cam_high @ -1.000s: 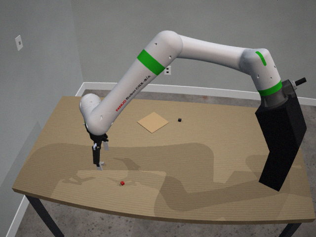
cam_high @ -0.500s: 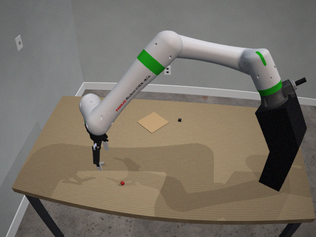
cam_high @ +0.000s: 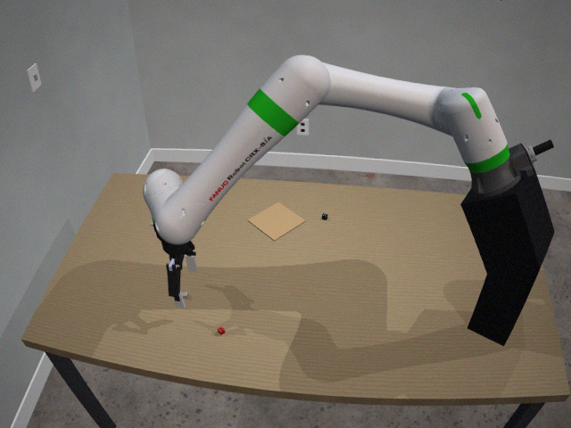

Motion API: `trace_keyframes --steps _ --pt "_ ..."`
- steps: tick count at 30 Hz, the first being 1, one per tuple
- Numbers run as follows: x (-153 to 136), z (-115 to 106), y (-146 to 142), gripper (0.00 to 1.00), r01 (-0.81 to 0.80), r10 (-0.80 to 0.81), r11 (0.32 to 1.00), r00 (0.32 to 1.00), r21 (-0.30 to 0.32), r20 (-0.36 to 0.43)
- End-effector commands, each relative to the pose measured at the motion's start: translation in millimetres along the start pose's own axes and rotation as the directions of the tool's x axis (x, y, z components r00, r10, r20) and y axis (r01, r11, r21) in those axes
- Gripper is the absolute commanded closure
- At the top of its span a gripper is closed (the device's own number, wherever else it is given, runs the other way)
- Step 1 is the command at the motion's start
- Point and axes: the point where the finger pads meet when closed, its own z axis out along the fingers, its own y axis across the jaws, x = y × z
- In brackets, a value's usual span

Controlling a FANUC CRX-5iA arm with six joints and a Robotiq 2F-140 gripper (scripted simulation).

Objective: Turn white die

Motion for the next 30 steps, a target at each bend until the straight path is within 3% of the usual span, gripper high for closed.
trace_keyframes --steps 1,16,23,30 --pt "-0.3 -0.3 0.1 0.0 0.0 0.0 1.0 1.0 0.0 0.0" --pt "7.2 -0.3 6.3 0.0 0.0 0.0 1.0 1.0 0.0 0.0" --pt "26.0 -0.3 21.9 0.0 0.0 0.0 1.0 1.0 0.0 0.0" --pt "71.1 -0.2 59.3 0.0 0.0 0.0 1.0 1.0 0.0 0.0"
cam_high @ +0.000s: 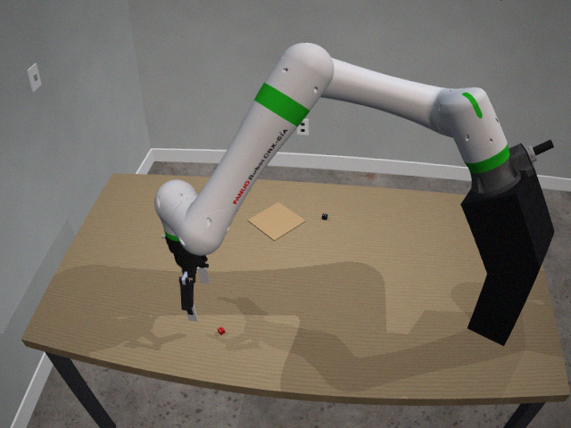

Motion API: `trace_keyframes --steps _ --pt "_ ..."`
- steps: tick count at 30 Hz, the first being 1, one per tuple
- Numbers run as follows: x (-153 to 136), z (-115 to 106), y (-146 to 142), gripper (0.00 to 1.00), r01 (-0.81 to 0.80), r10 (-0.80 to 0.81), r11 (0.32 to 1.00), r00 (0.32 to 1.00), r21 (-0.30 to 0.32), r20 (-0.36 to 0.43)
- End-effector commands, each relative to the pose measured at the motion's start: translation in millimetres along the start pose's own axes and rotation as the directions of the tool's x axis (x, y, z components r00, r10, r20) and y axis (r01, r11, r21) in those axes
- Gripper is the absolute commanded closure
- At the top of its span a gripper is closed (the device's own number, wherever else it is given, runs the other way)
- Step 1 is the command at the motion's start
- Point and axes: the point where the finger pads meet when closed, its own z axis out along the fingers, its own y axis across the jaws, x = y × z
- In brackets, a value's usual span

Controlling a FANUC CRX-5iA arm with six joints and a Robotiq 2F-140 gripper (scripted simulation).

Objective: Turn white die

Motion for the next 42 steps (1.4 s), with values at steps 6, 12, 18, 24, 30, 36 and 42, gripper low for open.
trace_keyframes --steps 6,12,18,24,30,36,42 --pt "62.5 0.1 52.2 0.0 -0.002 0.002 1.0 1.0 0.002 0.008" --pt "81.5 0.3 68.0 0.0 -0.002 0.002 1.0 1.0 0.002 0.008" --pt "90.0 0.3 75.1 0.0 -0.002 0.002 1.0 1.0 0.002 0.008" --pt "90.0 0.3 75.1 0.0 -0.002 0.002 1.0 1.0 0.002 0.008" --pt "90.0 0.3 75.1 0.0 -0.002 0.002 1.0 1.0 0.002 0.008" --pt "90.0 0.3 75.1 0.0 -0.002 0.002 1.0 1.0 0.002 0.008" --pt "90.0 0.3 75.1 0.0 -0.002 0.002 1.0 1.0 0.002 0.008"
